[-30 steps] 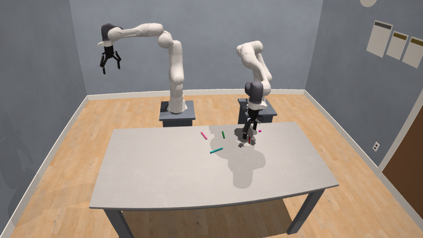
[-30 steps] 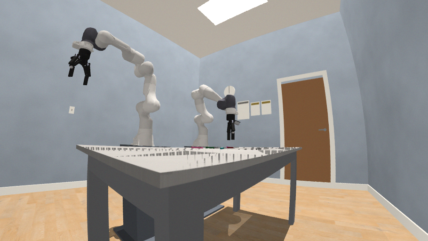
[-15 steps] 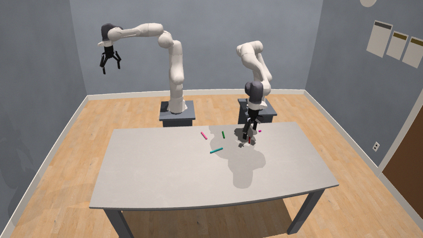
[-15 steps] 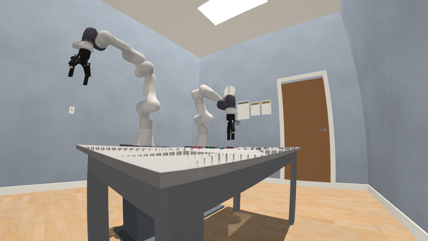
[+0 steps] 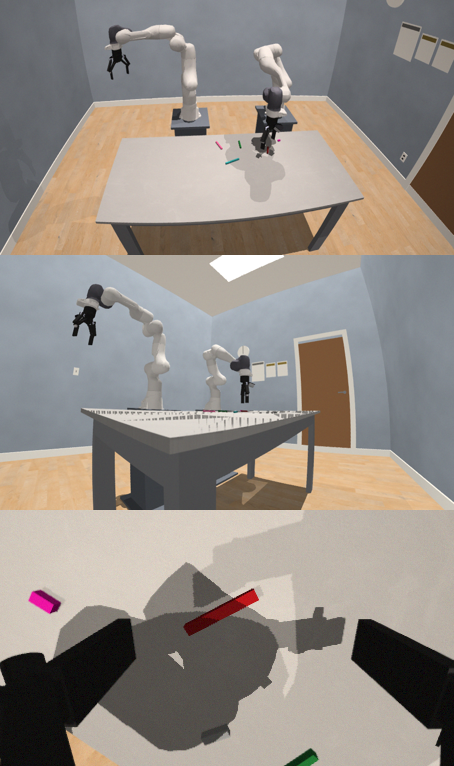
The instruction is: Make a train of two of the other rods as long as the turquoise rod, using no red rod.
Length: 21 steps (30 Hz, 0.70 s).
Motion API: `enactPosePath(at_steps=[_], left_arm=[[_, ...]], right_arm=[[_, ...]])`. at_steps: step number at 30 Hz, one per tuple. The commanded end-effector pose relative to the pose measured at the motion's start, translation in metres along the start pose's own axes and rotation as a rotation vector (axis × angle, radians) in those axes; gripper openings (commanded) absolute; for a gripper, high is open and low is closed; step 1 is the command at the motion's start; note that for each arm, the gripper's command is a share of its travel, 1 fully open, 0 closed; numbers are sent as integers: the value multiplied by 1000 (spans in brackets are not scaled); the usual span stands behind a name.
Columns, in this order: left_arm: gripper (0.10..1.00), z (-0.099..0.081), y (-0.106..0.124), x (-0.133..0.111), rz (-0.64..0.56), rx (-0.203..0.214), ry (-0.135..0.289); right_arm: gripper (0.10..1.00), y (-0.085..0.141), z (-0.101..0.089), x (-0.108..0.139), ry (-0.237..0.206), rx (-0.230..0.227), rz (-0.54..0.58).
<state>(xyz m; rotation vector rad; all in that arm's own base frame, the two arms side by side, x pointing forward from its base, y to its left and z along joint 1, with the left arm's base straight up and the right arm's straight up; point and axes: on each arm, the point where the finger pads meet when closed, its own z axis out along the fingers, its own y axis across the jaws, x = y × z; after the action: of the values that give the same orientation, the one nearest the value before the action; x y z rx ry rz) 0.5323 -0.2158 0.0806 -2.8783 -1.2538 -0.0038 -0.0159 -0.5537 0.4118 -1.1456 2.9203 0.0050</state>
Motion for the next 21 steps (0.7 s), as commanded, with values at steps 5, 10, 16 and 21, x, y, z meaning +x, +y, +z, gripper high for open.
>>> enactPosePath(at_steps=[5, 10, 16, 21], left_arm=[[1000, 0, 0, -1, -5, -1, -2], [1000, 0, 0, -1, -5, -1, -2], [1000, 0, 0, -1, -5, -1, -2], [1000, 0, 2, -1, 11, 0, -2]], right_arm=[[1000, 1, -1, 2, 5, 1, -5], [1000, 1, -1, 2, 5, 1, -5], [1000, 1, -1, 2, 5, 1, -5], [1000, 1, -1, 2, 5, 1, -5]])
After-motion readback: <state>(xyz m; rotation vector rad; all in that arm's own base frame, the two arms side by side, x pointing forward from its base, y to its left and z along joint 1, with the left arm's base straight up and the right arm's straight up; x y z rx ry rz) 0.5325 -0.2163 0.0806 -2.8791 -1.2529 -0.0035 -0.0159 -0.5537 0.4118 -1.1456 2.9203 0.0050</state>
